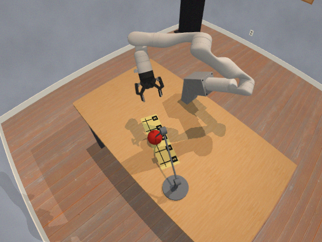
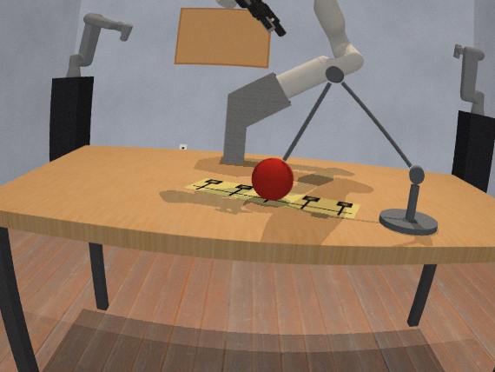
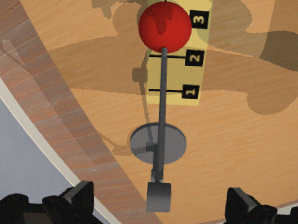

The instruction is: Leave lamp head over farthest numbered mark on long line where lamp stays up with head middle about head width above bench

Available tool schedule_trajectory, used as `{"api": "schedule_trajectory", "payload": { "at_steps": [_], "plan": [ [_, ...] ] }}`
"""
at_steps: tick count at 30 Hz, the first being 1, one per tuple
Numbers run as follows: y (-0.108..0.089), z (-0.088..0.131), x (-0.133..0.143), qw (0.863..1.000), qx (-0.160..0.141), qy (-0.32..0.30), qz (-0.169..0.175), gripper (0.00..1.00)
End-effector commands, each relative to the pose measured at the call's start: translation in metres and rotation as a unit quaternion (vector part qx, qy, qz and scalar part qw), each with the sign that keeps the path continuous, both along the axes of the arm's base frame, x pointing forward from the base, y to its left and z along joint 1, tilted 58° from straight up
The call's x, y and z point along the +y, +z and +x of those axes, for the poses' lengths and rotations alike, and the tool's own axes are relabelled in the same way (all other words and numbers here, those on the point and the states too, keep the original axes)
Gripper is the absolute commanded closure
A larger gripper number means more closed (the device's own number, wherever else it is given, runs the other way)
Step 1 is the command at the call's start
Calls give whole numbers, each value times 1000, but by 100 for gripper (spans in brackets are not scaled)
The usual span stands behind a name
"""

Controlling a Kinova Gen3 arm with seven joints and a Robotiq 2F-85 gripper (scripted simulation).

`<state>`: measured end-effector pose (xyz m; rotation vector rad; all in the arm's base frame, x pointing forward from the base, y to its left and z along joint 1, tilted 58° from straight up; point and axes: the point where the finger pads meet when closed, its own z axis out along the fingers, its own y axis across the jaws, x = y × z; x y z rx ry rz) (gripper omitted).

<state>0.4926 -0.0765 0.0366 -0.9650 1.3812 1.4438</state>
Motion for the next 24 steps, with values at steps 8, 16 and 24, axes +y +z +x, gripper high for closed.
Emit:
{"api": "schedule_trajectory", "payload": {
  "at_steps": [8, 16, 24],
  "plan": [
    [8, 2, -16, 1000, -1, -2, -1, 0],
    [11, 2, -23, 1000, -1, -1, -1, 0],
    [33, 10, -8, 1000, -2, 0, -2, 0]
  ]
}}
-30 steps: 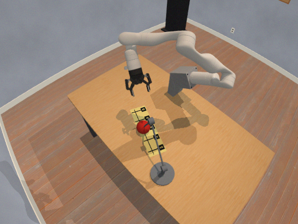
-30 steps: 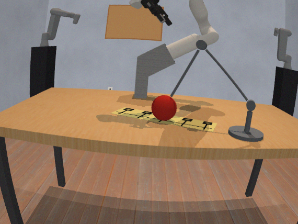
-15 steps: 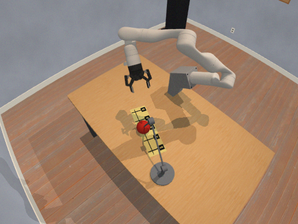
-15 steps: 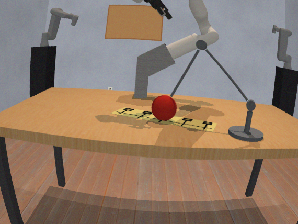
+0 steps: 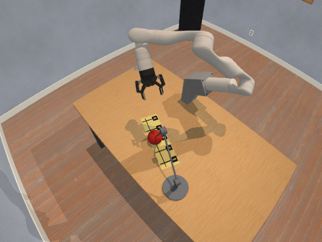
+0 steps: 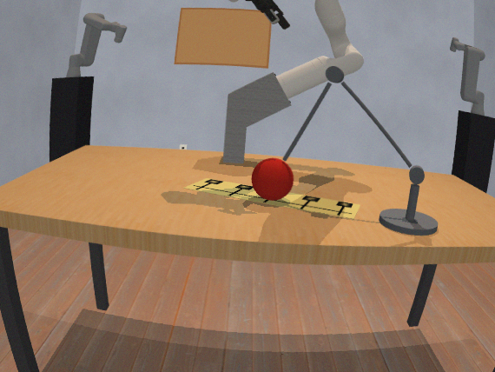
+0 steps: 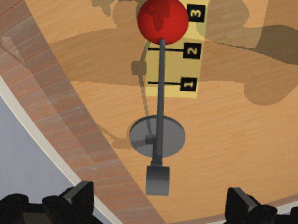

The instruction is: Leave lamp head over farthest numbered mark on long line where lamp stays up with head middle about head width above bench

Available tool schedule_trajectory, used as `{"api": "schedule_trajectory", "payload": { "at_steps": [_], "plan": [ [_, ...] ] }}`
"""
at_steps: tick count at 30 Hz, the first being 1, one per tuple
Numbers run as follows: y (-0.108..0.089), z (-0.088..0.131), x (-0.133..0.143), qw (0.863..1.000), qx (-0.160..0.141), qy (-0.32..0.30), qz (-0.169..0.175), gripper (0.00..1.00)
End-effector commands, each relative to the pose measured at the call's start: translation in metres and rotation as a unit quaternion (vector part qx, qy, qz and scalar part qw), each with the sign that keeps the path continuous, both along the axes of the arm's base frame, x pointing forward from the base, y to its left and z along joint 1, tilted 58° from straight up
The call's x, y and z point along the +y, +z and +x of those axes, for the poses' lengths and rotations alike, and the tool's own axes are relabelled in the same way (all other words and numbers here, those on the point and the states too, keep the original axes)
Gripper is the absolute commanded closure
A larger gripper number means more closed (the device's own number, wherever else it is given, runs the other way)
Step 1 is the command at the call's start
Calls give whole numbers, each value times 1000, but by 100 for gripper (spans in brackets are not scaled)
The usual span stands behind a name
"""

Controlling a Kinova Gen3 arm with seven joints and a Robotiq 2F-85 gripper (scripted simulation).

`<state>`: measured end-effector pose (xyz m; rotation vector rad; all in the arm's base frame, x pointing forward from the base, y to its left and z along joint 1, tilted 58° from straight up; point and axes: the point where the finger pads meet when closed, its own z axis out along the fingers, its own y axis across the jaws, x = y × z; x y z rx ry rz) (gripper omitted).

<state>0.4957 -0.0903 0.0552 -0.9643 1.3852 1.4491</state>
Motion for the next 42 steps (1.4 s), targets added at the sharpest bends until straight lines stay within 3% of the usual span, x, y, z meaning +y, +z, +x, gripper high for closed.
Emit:
{"api": "schedule_trajectory", "payload": {
  "at_steps": [1, 9, 28, 42],
  "plan": [
    [18, 8, 9, 1000, -5, -1, -2, 0],
    [46, 18, 29, 1000, -6, 0, -3, 0],
    [90, 31, 60, 1000, -2, 0, -1, 0],
    [133, 45, 89, 1000, -1, 0, 1, 0]
  ]
}}
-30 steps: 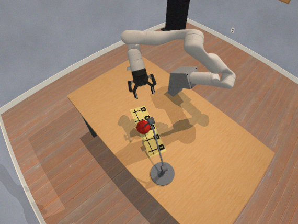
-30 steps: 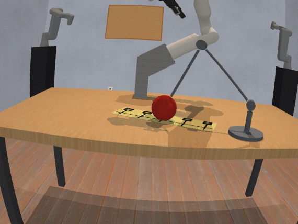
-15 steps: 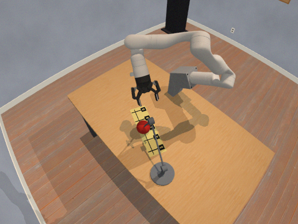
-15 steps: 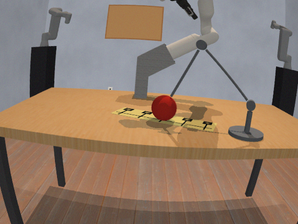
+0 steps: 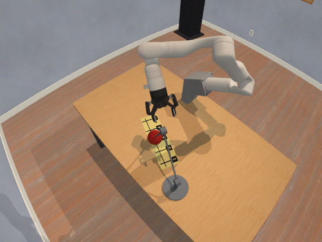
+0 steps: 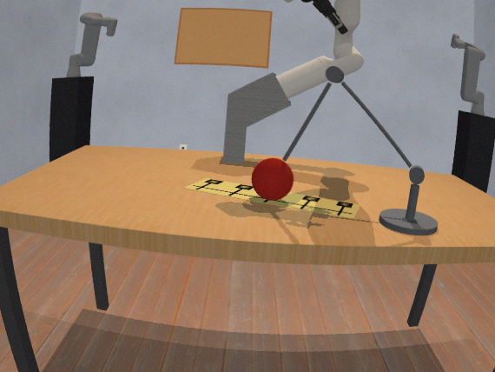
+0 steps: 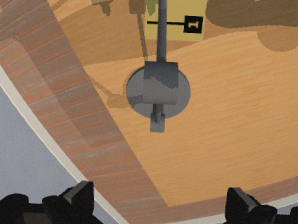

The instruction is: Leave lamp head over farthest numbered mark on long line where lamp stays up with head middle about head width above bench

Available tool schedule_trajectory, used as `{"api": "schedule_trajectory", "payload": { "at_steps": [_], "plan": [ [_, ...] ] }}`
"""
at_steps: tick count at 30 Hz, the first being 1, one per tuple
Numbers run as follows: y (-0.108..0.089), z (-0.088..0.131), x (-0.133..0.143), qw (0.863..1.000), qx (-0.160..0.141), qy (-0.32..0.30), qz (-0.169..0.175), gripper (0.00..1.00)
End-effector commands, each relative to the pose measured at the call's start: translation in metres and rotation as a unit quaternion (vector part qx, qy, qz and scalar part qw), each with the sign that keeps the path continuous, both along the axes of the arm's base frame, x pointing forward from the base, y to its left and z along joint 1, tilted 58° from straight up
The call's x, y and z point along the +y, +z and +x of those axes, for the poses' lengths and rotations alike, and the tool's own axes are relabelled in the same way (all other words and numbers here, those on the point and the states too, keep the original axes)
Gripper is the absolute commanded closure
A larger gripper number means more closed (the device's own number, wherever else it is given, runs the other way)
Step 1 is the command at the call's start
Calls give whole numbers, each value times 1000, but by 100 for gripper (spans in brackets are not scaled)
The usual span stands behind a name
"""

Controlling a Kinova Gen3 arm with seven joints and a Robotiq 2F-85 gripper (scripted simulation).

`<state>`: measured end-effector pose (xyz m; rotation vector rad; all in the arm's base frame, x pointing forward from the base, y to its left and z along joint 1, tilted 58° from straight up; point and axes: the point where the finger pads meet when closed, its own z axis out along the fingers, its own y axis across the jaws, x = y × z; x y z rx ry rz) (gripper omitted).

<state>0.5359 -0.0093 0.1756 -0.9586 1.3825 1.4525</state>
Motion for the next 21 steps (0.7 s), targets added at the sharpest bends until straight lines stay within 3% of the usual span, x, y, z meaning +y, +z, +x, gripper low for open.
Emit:
{"api": "schedule_trajectory", "payload": {
  "at_steps": [1, 21],
  "plan": [
    [16, 6, 10, 1000, -2, 0, -2, 0],
    [33, 14, 20, 1000, -1, 2, -9, 0]
  ]
}}
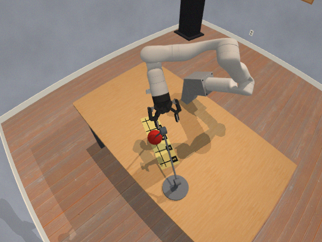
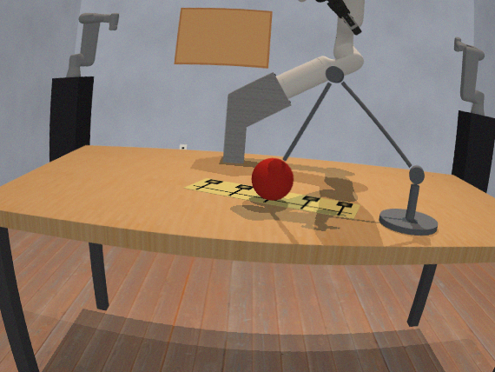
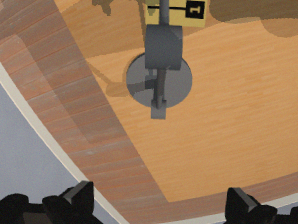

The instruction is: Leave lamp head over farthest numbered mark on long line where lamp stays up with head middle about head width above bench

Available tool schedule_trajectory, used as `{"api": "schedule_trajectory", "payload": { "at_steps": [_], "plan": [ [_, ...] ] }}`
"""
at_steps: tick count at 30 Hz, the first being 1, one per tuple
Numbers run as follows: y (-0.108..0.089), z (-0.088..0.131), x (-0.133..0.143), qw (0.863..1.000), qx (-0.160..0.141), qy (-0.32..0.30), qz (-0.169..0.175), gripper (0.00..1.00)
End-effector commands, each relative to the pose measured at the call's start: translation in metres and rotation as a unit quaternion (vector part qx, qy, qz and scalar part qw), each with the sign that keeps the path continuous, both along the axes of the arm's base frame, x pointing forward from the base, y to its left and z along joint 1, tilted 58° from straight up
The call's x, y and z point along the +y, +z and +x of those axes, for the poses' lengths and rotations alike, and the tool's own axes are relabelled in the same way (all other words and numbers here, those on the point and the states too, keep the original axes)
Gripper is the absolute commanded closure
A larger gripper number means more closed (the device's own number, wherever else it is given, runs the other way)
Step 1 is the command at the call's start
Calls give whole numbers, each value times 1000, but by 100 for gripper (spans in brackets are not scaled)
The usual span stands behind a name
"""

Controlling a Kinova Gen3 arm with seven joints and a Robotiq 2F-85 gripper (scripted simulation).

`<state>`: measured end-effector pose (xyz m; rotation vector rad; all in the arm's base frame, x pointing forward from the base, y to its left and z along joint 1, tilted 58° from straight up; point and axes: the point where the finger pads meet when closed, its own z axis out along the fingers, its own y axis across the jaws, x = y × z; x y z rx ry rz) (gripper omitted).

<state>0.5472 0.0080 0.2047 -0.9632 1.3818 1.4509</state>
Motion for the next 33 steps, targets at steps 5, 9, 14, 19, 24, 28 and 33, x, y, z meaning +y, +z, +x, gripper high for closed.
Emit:
{"api": "schedule_trajectory", "payload": {
  "at_steps": [5, 9, 14, 19, 24, 28, 33],
  "plan": [
    [2, 1, 1, 999, 1, 14, -50, 0],
    [1, 1, 0, 996, 2, 24, -83, 0],
    [0, 0, -1, 991, 4, 36, -125, 0],
    [-1, 0, -2, 988, 5, 42, -147, 0],
    [-2, -1, -3, 982, 8, 53, -184, 0],
    [-2, -1, -4, 975, 10, 61, -213, 0],
    [-3, -2, -5, 970, 11, 67, -234, 0]
  ]
}}
